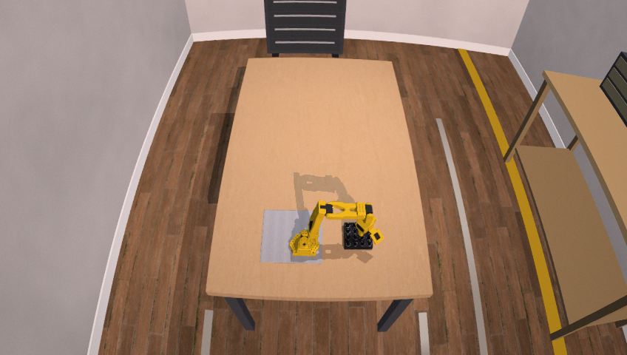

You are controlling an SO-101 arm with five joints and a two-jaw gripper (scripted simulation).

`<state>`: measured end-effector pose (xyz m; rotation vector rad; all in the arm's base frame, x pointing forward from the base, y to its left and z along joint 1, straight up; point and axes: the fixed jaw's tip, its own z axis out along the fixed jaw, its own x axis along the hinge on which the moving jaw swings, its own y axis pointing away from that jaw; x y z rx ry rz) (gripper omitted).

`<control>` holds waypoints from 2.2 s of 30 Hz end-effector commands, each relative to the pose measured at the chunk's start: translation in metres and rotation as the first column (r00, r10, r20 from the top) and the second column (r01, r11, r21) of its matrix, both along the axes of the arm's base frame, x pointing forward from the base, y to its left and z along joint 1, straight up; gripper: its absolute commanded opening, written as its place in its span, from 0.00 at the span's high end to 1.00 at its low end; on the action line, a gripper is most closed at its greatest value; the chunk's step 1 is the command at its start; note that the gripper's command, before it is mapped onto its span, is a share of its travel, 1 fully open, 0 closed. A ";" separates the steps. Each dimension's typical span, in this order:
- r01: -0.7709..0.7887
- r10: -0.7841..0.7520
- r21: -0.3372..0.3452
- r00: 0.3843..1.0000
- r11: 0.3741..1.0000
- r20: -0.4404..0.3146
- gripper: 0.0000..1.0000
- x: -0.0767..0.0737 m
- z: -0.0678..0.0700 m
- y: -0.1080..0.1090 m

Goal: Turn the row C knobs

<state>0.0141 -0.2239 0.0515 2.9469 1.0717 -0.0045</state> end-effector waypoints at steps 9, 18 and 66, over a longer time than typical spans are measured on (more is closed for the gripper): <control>-0.003 0.003 0.012 1.000 1.000 0.000 0.90 0.002 -0.010 0.000; -0.003 0.003 0.012 1.000 1.000 0.000 0.90 0.002 -0.019 0.000; -0.003 0.003 0.012 1.000 1.000 0.000 0.90 0.002 -0.035 0.004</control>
